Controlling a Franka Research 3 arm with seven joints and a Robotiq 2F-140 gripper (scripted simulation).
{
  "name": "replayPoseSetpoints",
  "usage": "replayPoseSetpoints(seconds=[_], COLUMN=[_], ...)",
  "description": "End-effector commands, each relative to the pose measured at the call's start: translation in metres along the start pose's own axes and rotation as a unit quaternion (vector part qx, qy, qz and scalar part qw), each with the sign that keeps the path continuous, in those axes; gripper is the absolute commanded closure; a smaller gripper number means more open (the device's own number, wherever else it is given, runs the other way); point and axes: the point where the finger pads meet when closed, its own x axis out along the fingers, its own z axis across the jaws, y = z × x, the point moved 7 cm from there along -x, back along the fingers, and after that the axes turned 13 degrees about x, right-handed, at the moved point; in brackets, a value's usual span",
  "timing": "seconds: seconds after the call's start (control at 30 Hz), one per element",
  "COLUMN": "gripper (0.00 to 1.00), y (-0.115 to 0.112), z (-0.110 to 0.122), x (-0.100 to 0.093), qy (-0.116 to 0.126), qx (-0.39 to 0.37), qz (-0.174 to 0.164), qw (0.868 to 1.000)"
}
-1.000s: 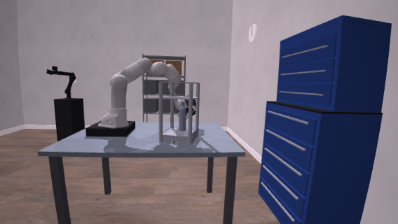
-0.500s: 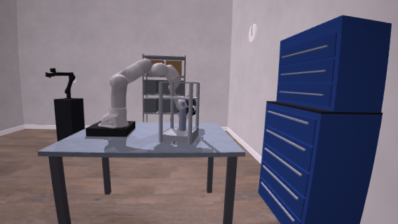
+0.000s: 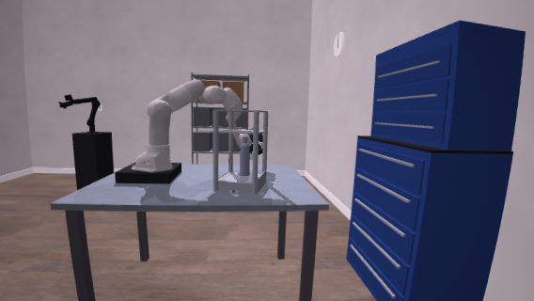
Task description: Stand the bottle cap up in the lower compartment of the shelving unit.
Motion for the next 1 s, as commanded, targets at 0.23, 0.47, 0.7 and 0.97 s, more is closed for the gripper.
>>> replayPoseSetpoints(seconds=[0.23,0.47,0.7,0.97], gripper=[0.56,0.56,0.56,0.56], y=[-0.0008,-0.0007,-0.0007,-0.0007], z=[-0.0014,-0.0014,-0.0014,-0.0014], x=[-0.0071,-0.0103,-0.0118,-0.013], qy=[0.001,0.001,0.001,0.001], qx=[-0.006,-0.006,-0.006,-0.006], qz=[-0.001,-0.001,-0.001,-0.001], qw=[1.0,1.0,1.0,1.0])
